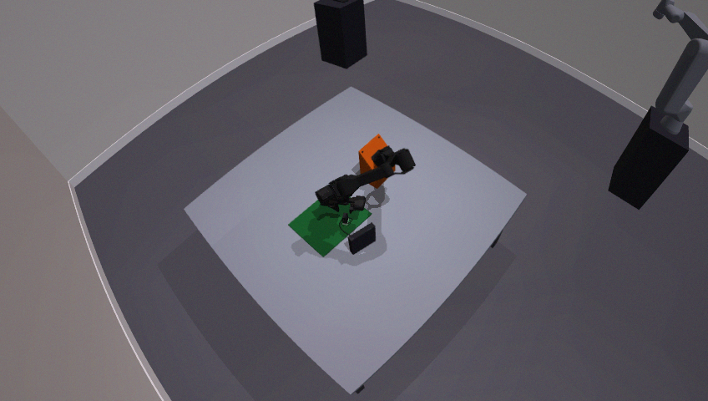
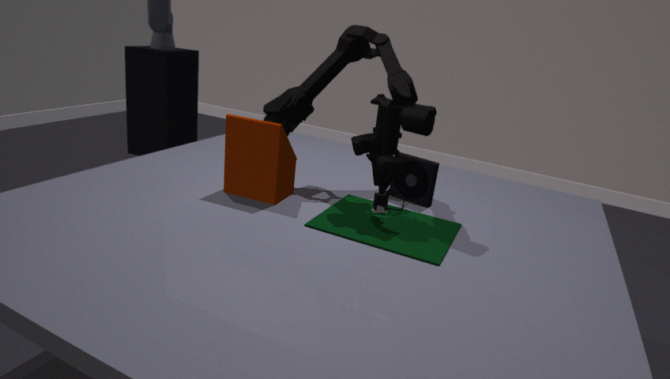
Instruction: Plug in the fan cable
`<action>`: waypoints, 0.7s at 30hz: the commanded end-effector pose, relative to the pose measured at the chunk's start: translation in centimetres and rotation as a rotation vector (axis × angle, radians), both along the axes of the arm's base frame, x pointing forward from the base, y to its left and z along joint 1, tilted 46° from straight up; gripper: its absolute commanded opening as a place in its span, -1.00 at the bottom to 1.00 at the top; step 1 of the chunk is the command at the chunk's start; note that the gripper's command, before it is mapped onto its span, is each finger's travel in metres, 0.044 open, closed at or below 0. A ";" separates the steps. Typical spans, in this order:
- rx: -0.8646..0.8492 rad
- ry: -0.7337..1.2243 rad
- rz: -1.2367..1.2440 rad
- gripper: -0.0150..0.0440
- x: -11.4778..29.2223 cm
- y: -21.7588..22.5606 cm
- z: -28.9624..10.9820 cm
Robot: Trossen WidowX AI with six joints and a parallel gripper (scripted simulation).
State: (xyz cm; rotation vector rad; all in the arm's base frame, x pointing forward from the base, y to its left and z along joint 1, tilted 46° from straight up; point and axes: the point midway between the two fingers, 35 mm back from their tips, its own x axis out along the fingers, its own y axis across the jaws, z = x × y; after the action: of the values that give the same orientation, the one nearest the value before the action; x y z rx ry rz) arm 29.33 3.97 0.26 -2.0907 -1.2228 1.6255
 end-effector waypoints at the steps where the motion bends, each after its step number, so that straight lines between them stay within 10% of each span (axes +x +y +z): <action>1: -0.005 -0.015 0.012 0.39 0.0 -0.9 1.3; 21: -0.010 -0.010 0.012 0.39 -9.2 -6.2 -4.6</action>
State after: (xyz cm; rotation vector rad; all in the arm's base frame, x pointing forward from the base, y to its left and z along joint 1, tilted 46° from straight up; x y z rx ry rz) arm 20.76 -2.26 -4.00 -2.1137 -1.2212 1.6262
